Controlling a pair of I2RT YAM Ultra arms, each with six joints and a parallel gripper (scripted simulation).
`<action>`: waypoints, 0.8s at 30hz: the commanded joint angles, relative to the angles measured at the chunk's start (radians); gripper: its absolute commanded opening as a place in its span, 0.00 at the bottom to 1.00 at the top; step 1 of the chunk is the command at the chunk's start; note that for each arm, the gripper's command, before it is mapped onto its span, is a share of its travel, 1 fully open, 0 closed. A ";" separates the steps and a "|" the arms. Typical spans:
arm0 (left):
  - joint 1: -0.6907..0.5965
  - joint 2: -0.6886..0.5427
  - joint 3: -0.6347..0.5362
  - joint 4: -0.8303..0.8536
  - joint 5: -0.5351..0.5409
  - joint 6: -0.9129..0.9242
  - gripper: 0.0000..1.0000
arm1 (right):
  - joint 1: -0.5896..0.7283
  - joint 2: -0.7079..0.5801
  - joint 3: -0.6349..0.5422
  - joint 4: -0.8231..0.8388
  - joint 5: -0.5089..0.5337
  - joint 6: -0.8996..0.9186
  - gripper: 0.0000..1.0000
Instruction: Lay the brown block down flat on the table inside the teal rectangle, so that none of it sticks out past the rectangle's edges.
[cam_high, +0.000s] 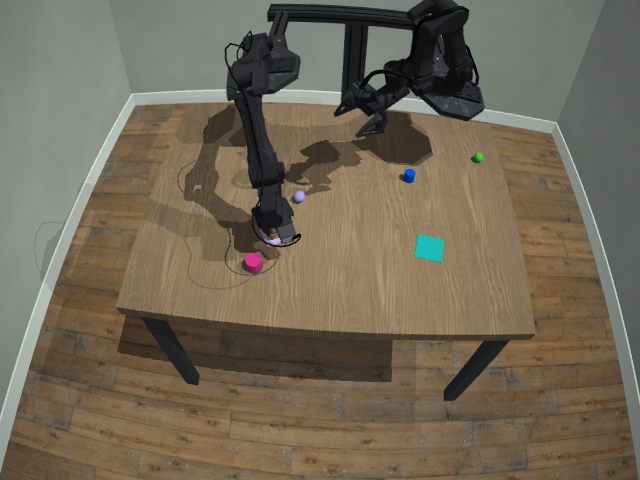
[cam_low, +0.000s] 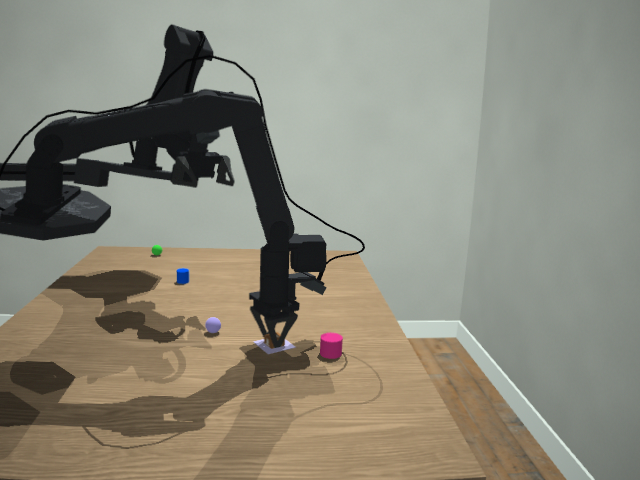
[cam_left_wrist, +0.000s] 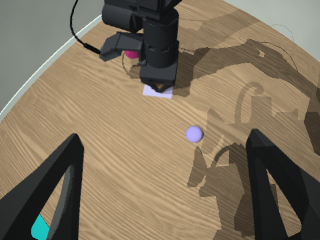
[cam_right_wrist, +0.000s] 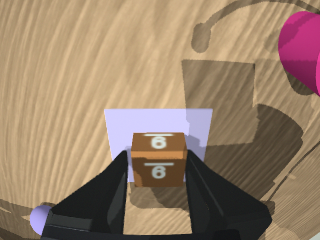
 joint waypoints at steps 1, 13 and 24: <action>-0.008 -0.030 -0.013 -0.005 -0.002 0.007 1.00 | 0.000 -0.002 0.015 0.001 0.000 -0.003 0.38; -0.003 -0.022 -0.002 -0.006 0.000 0.002 1.00 | -0.001 -0.005 0.008 0.012 -0.001 -0.011 0.14; -0.003 -0.022 -0.002 -0.006 0.000 0.002 1.00 | 0.012 -0.068 -0.041 -0.025 0.000 0.008 0.27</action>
